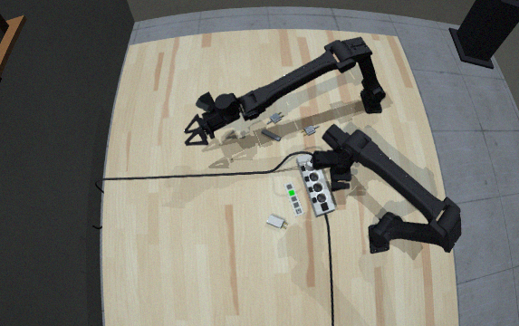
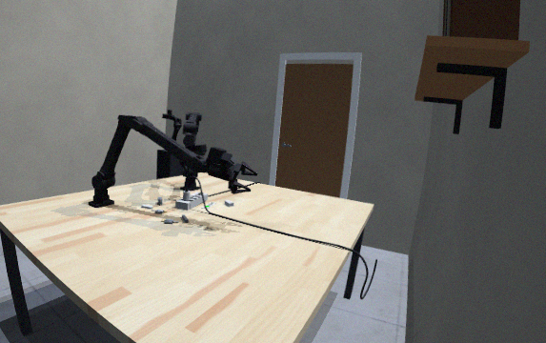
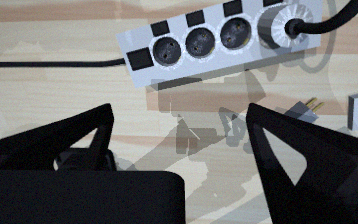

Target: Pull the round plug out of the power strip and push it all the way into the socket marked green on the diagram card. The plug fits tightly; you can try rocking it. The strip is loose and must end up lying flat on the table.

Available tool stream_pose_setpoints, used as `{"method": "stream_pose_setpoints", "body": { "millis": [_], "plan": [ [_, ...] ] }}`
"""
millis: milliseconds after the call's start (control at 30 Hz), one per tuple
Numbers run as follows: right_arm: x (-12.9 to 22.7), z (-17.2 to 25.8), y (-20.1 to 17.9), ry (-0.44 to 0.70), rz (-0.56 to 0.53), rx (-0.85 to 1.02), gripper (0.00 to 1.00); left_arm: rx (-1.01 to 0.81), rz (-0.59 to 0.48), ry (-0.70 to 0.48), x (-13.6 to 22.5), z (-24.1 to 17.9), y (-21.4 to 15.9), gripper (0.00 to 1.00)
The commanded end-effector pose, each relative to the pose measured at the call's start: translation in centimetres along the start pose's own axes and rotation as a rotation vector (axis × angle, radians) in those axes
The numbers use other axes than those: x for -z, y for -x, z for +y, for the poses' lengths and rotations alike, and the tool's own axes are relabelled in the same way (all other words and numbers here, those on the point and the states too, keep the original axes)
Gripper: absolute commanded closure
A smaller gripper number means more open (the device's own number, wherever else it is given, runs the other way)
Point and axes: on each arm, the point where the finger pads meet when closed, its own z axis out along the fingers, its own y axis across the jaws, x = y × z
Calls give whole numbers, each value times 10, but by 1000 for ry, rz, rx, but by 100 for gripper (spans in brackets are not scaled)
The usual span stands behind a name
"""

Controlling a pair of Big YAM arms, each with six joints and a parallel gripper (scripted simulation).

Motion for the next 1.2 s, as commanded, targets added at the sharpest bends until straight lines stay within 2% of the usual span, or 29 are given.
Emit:
{"method": "stream_pose_setpoints", "body": {
  "millis": [0, 567, 667, 1033, 1100, 1167],
  "plan": [
    [3, 12, 18, 17, -32, 8, 0, 11, -22, -17, 7, -2, 5, 0],
    [3, 12, 18, 17, -32, 8, 0, 11, -22, -17, 7, -2, 5, 0],
    [15, 23, 12, 10, -5, 50, 0, -4, -36, -15, -7, 2, 8, 0],
    [94, 63, -16, -61, 180, 250, 0, 3, -298, -40, -70, 6, 66, 0],
    [94, 63, -16, -61, 180, 250, 0, 3, -298, -40, -70, 6, 66, 0],
    [111, 69, -22, -71, 215, 286, 0, 9, -342, -43, -79, 7, 76, 0]
  ]
}}
